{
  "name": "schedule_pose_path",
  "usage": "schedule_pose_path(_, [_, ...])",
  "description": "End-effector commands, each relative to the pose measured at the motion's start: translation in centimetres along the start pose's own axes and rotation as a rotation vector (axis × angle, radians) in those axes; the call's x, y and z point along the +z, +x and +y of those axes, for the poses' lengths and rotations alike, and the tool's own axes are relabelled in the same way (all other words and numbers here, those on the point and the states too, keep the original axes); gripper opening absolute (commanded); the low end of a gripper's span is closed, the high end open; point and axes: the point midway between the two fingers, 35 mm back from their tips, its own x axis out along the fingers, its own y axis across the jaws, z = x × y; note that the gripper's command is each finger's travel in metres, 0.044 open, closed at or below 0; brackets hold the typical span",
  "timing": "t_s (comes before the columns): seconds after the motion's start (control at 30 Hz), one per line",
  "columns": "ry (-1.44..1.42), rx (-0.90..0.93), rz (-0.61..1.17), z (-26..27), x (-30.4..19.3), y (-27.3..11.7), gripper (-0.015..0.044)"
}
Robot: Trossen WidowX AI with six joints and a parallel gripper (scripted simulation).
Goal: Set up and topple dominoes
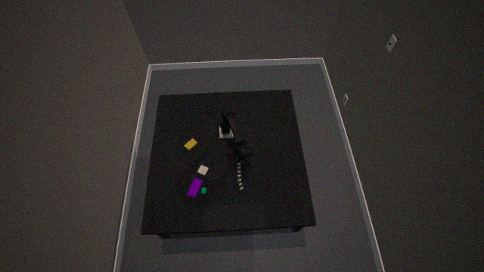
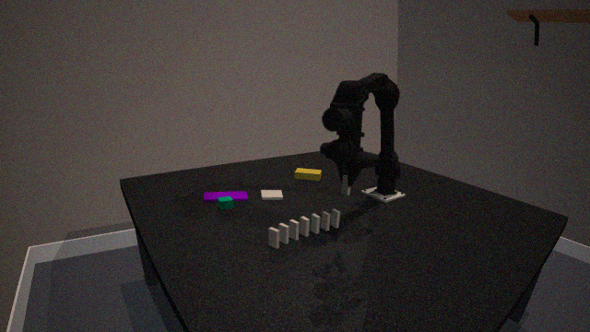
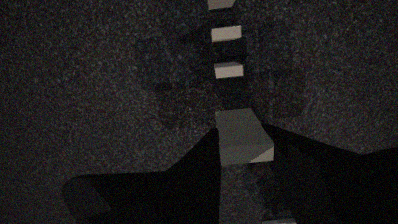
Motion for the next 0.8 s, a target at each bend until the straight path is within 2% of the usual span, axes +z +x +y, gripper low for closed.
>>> schedule_pose_path(0.0, [0.004, -0.008, 0.014, -0.1, -0.1, 2.0, 0.0107])
schedule_pose_path(0.57, [0.004, -0.008, 0.015, -0.4, -0.9, 9.0, 0.0107])
schedule_pose_path(0.77, [0.004, -0.008, 0.015, -0.4, -1.0, 9.2, 0.0107])
